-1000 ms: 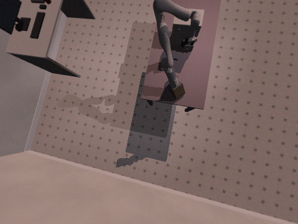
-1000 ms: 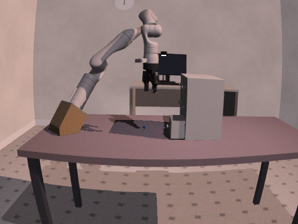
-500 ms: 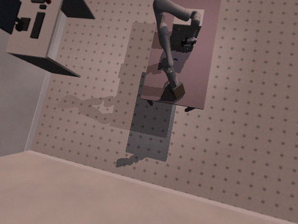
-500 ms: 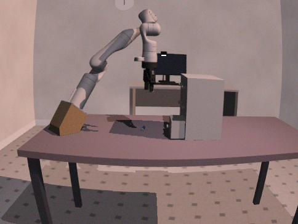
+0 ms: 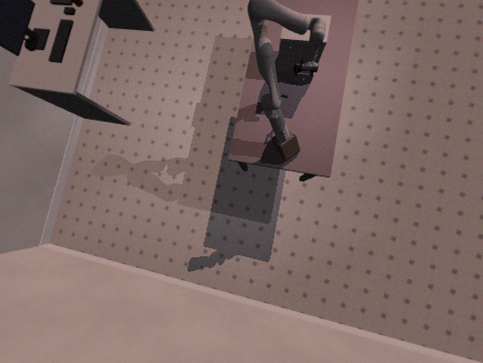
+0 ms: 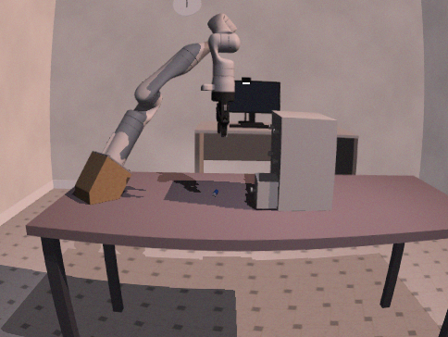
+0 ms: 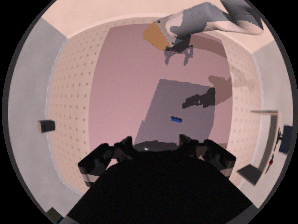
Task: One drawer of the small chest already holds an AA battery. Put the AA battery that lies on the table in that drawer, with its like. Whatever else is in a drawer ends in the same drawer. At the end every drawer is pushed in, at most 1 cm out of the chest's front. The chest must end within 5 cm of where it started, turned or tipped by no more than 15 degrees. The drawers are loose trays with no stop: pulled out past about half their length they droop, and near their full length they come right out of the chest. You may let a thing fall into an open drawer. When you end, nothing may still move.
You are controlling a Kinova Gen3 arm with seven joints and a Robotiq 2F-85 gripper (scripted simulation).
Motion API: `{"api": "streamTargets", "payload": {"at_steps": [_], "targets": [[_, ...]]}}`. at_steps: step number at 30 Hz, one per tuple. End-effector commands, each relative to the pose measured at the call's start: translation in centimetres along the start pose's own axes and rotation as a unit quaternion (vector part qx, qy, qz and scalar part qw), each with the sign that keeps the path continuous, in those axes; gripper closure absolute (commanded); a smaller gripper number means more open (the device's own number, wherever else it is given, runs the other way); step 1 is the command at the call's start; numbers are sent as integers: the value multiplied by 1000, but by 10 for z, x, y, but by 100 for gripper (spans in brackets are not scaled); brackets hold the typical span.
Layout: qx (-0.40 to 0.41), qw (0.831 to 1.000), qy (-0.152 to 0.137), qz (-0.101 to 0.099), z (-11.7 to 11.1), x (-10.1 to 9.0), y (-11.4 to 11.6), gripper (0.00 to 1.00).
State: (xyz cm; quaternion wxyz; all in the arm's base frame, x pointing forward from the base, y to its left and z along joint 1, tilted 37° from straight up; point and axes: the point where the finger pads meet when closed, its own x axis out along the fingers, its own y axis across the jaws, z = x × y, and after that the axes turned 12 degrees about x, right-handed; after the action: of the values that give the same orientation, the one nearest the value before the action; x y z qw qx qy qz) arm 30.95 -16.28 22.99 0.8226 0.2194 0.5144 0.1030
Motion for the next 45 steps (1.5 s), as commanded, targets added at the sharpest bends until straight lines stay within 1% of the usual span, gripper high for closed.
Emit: {"api": "streamTargets", "payload": {"at_steps": [1, 16, 45], "targets": [[1, 1000, -1, 0, 0, -1, 0, 0], [44, 999, -1, 1, -3, -4, 0, 0], [65, 998, -1, 1, -5, -6, -1, 0]]}}
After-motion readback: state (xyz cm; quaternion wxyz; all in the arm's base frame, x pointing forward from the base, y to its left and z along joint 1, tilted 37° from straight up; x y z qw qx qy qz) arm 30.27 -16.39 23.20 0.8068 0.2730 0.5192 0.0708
